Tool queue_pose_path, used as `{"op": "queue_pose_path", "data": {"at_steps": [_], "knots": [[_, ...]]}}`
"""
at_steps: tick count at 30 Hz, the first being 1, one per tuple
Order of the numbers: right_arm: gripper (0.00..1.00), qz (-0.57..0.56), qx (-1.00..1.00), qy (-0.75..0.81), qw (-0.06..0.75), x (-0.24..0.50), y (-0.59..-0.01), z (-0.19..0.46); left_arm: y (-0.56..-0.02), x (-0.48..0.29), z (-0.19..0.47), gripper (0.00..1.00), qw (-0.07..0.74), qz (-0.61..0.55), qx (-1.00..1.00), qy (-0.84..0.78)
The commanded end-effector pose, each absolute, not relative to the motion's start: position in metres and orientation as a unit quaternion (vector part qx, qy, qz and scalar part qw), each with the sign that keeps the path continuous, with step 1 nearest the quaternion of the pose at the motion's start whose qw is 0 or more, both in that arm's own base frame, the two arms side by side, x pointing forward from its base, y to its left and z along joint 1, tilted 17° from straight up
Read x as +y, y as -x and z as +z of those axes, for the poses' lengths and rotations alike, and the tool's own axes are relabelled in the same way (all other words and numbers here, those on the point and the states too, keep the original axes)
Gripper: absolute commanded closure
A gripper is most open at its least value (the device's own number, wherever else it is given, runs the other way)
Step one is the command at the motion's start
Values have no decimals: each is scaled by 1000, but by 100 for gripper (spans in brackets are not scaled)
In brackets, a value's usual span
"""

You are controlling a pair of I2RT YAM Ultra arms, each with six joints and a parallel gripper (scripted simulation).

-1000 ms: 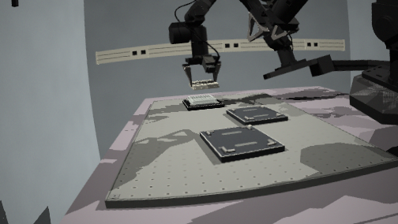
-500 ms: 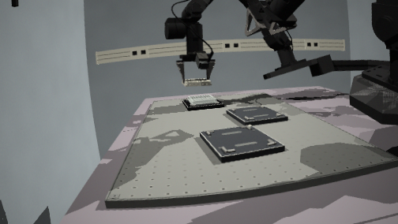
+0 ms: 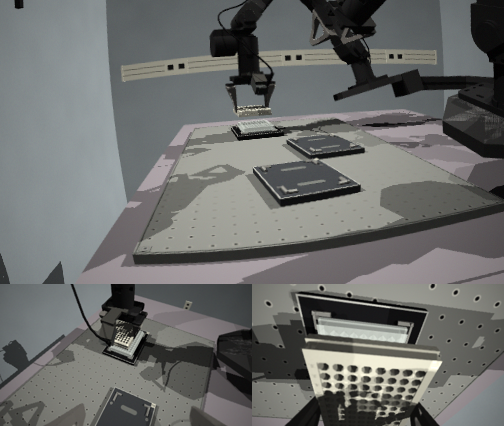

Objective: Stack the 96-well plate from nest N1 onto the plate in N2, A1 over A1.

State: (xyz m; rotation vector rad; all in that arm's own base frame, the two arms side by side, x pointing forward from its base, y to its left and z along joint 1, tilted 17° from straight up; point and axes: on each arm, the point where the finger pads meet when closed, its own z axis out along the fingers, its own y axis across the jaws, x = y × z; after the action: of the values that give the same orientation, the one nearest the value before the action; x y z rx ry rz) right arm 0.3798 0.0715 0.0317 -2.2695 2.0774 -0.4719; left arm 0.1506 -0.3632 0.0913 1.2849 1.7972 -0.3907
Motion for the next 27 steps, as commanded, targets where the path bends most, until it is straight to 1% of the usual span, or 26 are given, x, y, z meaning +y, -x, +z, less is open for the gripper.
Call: {"op": "queue_pose_path", "data": {"at_steps": [1,6,9,21,23,27], "knots": [[21,-152,667,729,30,75,-384,37,-147,-366,88,0,435,-163,717,-521],[21,-157,664,730,48,74,-389,35,-147,-366,88,0,435,-163,717,-521],[21,-148,671,726,25,64,-376,25,-147,-366,88,0,435,-163,717,-521],[21,-150,669,728,29,67,-378,28,-147,-366,88,0,435,-163,717,-521],[21,-151,671,726,16,63,-376,24,-147,-366,88,0,435,-163,717,-521],[21,-153,667,729,18,64,-378,16,-147,-366,88,0,435,-163,717,-521]]}}
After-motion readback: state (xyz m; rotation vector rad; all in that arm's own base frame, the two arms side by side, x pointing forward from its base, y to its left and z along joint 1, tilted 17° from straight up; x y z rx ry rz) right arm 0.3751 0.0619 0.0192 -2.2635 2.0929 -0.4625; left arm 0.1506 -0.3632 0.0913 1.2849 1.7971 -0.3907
